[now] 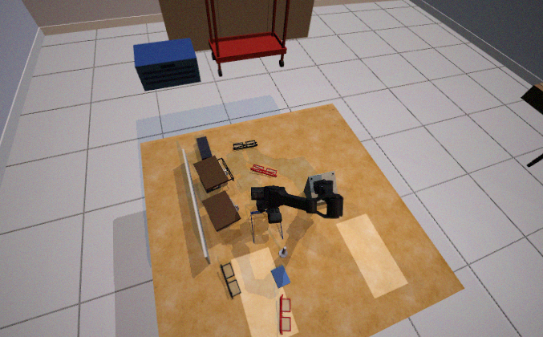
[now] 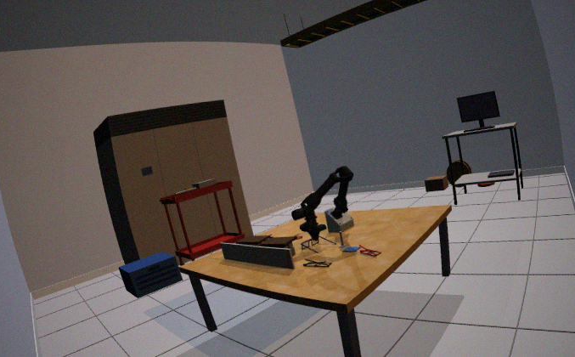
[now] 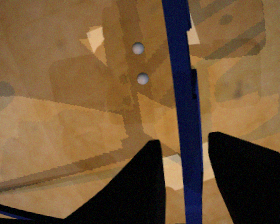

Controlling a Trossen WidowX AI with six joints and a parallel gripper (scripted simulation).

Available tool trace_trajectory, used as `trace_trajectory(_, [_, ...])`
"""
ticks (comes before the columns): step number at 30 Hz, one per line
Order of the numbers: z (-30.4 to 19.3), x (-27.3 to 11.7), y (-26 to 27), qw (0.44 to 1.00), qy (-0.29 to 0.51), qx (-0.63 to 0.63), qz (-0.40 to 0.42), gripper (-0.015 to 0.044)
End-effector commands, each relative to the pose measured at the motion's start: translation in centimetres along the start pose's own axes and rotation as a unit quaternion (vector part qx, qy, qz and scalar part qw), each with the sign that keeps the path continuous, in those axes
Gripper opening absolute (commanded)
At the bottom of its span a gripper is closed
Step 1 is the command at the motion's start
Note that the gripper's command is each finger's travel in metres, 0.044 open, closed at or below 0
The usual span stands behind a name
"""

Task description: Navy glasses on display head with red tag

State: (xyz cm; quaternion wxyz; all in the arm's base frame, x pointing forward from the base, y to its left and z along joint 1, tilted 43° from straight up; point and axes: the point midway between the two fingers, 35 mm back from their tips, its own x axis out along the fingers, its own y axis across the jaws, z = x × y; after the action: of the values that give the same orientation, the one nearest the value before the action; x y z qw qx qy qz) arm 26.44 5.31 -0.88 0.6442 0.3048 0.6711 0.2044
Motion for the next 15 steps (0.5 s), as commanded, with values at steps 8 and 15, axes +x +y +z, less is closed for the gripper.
trace_trajectory(8, [-0.02, -0.18, 0.23, 1.000, 0.000, 0.000, 0.000, 0.0108])
trace_trajectory(15, [-0.05, -0.52, 0.70, 1.000, 0.001, 0.001, 0.001, 0.0108])
